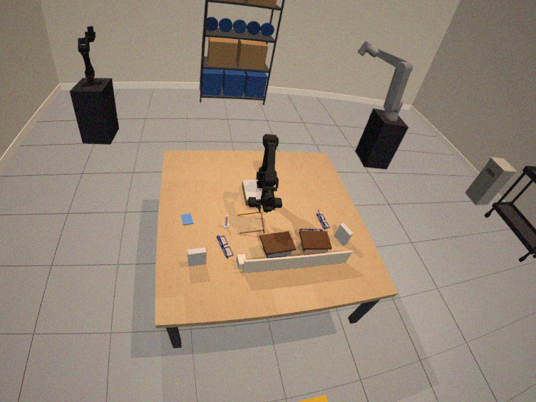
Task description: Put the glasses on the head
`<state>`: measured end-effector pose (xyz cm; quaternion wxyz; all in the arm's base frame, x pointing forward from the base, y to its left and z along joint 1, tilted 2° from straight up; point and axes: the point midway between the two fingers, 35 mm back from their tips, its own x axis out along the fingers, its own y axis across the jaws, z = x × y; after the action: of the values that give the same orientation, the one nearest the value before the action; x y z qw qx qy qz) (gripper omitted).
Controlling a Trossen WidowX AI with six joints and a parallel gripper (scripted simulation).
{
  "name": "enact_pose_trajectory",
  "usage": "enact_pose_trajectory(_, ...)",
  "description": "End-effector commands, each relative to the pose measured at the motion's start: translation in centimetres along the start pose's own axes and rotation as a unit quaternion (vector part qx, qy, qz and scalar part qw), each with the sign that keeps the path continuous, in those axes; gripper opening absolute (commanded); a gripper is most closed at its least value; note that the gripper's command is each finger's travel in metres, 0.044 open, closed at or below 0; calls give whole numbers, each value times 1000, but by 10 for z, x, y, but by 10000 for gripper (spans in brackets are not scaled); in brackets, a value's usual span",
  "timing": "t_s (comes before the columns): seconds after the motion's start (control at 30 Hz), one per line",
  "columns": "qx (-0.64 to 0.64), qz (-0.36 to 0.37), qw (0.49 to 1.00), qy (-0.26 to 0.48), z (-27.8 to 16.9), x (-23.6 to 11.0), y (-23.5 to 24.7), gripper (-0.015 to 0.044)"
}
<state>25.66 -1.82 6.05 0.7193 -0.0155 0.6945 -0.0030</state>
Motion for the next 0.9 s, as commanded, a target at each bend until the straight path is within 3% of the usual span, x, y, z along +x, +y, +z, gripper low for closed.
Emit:
enact_pose_trajectory(0.0,3,-3,1000,-2,2,-3,-2,140)
enact_pose_trajectory(0.87,3,-3,1000,-2,4,28,-2,140)
